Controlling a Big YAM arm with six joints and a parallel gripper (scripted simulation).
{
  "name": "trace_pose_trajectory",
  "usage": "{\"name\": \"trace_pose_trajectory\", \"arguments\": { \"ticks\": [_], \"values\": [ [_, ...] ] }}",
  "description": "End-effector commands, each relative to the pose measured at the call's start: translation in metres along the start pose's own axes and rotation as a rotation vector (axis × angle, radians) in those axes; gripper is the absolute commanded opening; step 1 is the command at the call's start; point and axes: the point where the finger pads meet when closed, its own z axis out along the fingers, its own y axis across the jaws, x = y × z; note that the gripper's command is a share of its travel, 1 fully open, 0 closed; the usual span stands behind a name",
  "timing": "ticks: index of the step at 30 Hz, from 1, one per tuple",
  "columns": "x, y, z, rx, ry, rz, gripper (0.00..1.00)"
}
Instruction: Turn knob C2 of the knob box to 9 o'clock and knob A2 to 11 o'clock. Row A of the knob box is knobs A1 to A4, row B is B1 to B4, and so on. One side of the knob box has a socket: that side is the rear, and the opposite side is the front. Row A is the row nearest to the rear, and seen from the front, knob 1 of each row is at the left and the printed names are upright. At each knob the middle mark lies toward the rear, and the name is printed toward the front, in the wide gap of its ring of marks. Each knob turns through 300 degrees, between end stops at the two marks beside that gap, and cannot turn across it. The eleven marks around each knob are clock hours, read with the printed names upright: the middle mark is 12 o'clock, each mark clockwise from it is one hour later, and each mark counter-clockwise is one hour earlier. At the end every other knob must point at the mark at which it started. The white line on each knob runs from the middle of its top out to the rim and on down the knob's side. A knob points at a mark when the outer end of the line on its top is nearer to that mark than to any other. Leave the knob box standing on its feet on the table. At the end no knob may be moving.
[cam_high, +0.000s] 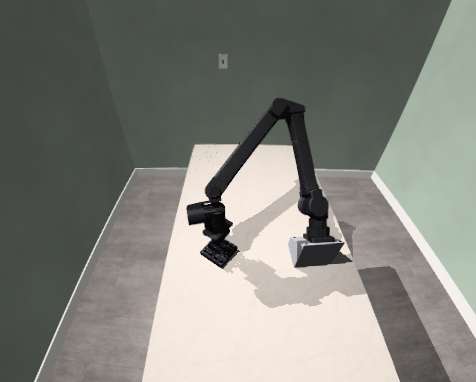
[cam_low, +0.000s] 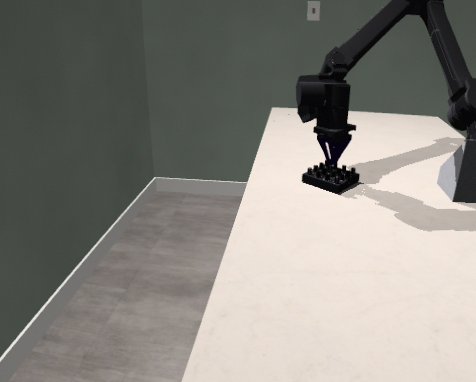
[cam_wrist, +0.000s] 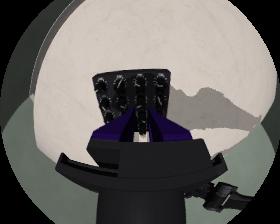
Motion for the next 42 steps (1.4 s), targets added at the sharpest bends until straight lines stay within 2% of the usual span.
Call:
{"name": "trace_pose_trajectory", "arguments": {
  "ticks": [1,8,17,42],
  "values": [
    [-0.009,0.012,-0.005,-0.020,-0.021,0.017,0.18],
    [-0.001,0.001,0.009,0.002,-0.001,0.001,0.18],
    [-0.001,0.001,0.015,0.002,-0.001,0.001,0.18],
    [-0.004,0.004,0.015,-0.006,-0.009,0.007,0.18]
  ]
}}
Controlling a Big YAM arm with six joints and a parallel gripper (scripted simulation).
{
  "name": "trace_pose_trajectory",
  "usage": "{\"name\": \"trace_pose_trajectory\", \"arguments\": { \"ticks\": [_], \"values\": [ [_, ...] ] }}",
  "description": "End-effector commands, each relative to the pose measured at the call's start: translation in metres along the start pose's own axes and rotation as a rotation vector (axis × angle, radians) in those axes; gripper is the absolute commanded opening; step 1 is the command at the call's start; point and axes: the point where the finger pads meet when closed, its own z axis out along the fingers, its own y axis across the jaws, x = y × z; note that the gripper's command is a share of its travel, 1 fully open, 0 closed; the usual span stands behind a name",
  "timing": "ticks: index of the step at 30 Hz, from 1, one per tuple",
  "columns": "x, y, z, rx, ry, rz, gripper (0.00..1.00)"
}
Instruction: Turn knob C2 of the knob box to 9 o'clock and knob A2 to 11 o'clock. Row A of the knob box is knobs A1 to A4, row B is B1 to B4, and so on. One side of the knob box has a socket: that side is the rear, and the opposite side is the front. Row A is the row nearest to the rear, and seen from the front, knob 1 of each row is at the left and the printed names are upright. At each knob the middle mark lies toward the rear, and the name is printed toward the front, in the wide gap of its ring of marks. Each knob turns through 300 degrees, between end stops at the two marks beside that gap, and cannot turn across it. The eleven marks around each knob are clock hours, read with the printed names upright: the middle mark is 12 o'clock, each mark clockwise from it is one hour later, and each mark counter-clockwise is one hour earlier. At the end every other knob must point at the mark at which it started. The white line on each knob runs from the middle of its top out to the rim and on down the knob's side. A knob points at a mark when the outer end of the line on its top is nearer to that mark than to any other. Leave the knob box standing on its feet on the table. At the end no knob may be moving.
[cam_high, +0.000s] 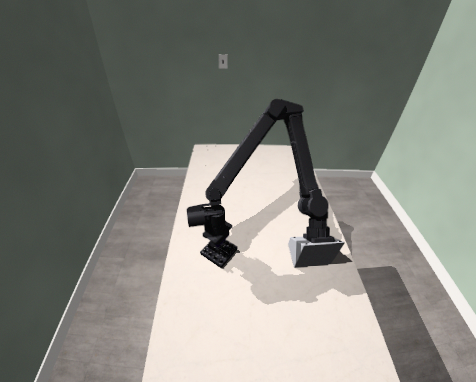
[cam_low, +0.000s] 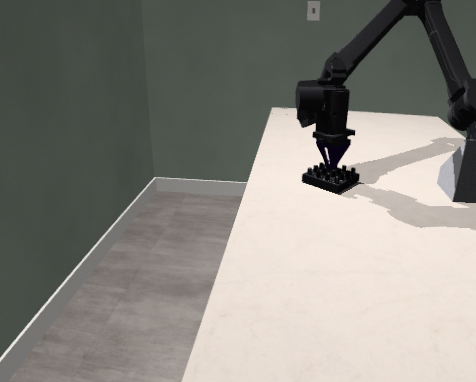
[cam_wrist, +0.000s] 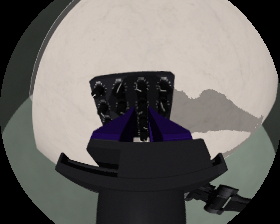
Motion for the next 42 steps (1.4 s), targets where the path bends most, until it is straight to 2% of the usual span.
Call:
{"name": "trace_pose_trajectory", "arguments": {
  "ticks": [1,20,21,42],
  "values": [
    [-0.0038,0.0021,0.0018,-0.003,-0.008,0.005,0.18],
    [-0.0038,0.0021,0.0018,-0.003,-0.008,0.005,0.18],
    [-0.0038,0.0021,0.0018,-0.003,-0.008,0.005,0.07],
    [-0.0039,0.0023,0.0016,-0.004,-0.006,0.004,0.07]
  ]
}}
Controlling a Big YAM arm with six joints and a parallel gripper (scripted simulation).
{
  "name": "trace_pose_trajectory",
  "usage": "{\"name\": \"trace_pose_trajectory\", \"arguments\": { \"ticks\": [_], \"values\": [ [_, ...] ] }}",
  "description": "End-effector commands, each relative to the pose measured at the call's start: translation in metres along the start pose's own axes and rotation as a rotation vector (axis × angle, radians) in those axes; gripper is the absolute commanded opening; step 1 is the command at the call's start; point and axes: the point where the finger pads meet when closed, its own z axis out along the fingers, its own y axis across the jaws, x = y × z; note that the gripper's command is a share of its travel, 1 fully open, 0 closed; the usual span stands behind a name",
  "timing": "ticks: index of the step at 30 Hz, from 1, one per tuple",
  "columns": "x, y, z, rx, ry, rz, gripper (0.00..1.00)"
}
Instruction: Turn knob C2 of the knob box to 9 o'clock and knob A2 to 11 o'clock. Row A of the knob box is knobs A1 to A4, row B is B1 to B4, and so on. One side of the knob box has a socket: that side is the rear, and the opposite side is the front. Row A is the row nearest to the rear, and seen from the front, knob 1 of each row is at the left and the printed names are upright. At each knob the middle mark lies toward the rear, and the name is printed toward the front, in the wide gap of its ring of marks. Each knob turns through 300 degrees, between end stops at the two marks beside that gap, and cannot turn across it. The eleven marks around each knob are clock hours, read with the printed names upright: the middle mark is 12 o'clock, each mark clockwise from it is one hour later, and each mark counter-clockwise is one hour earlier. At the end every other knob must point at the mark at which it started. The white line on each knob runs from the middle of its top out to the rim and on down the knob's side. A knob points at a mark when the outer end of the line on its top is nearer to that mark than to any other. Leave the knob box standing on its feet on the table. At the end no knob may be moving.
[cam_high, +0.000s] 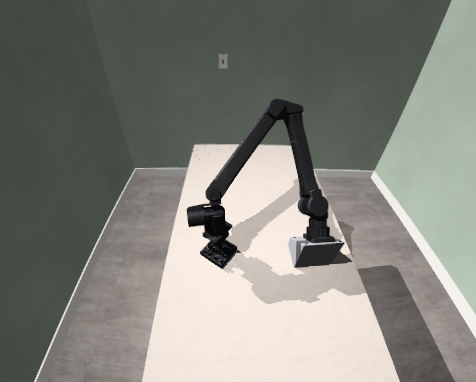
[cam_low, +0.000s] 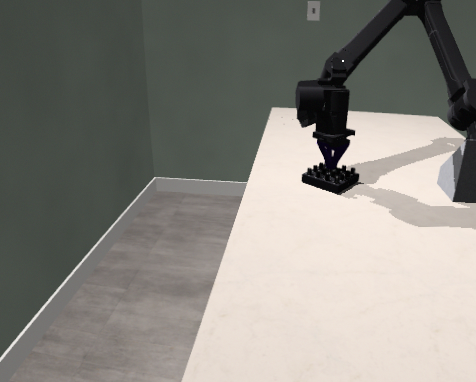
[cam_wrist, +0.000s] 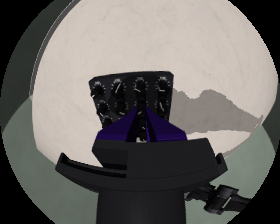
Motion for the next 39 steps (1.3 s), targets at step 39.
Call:
{"name": "trace_pose_trajectory", "arguments": {
  "ticks": [39],
  "values": [
    [-0.0036,0.0026,0.0014,-0.005,-0.005,-0.133,0.07]
  ]
}}
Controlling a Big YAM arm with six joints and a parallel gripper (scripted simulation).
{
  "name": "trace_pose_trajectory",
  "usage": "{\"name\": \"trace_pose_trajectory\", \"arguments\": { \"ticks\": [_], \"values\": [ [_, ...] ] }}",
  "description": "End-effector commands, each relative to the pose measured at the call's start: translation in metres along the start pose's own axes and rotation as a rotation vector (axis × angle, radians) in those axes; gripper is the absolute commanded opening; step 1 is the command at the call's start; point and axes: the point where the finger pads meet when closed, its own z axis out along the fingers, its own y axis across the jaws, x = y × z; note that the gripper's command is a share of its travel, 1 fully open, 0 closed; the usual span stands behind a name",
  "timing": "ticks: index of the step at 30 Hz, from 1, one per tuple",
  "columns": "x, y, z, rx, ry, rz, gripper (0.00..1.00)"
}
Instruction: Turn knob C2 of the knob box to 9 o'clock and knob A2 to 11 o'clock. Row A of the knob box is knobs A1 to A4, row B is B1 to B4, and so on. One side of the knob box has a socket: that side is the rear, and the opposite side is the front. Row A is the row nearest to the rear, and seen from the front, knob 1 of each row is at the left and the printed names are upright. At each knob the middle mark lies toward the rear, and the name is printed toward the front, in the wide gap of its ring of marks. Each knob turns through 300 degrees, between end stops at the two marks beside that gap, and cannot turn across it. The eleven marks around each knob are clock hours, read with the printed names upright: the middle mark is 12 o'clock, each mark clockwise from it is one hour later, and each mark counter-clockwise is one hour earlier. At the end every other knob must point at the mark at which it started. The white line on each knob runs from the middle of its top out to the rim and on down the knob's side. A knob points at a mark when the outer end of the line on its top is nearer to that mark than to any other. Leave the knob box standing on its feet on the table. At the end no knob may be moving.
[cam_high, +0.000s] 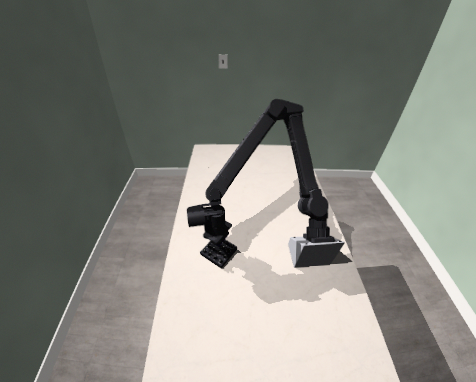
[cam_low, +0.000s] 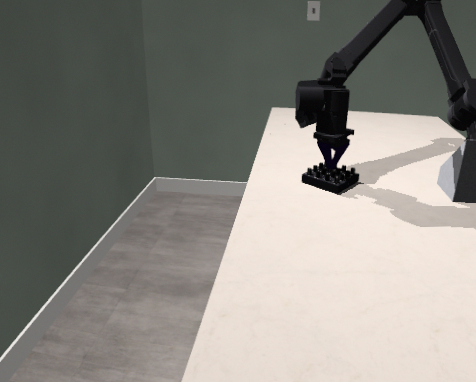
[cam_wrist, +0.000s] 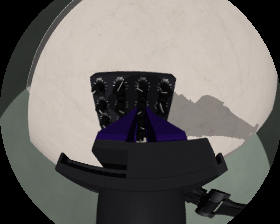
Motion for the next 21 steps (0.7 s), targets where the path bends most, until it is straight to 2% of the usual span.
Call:
{"name": "trace_pose_trajectory", "arguments": {
  "ticks": [1,11,21],
  "values": [
    [-0.0039,0.0024,0.0013,-0.005,-0.005,-0.052,0.07],
    [-0.0039,0.0025,0.0013,-0.005,-0.005,-0.186,0.07],
    [-0.0039,0.0026,0.0012,-0.005,-0.006,-0.408,0.07]
  ]
}}
